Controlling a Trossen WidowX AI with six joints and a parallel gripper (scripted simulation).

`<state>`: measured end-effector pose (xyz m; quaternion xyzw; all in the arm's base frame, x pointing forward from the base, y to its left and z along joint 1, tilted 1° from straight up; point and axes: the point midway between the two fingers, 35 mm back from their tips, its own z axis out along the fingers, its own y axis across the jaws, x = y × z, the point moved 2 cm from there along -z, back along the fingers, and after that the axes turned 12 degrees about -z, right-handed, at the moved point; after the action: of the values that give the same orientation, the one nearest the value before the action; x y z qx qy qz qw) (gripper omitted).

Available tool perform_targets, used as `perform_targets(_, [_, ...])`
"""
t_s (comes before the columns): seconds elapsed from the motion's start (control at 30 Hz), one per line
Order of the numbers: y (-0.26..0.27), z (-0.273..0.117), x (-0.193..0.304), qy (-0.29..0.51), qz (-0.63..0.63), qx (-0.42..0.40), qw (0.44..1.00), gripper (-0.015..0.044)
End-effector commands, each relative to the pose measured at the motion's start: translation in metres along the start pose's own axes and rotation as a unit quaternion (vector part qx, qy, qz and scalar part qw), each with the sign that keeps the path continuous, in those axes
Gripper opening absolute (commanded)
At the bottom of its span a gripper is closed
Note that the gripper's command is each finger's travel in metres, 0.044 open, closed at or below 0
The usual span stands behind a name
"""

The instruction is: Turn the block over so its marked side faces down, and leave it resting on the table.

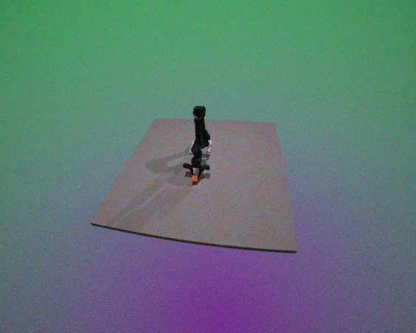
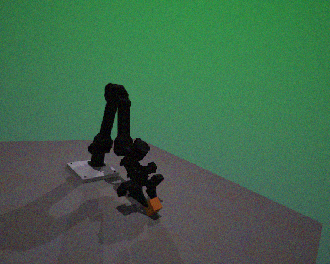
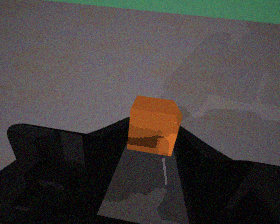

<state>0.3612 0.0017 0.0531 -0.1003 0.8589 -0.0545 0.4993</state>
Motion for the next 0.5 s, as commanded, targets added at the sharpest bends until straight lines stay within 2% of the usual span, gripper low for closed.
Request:
perform_targets(0.0, [0.0005, -0.0034, 0.0003, -0.019, -0.002, 0.002, 1.000, 0.0000])
perform_targets(0.47, [0.0001, -0.0055, -0.0017, -0.031, -0.002, 0.005, 0.999, 0.0000])
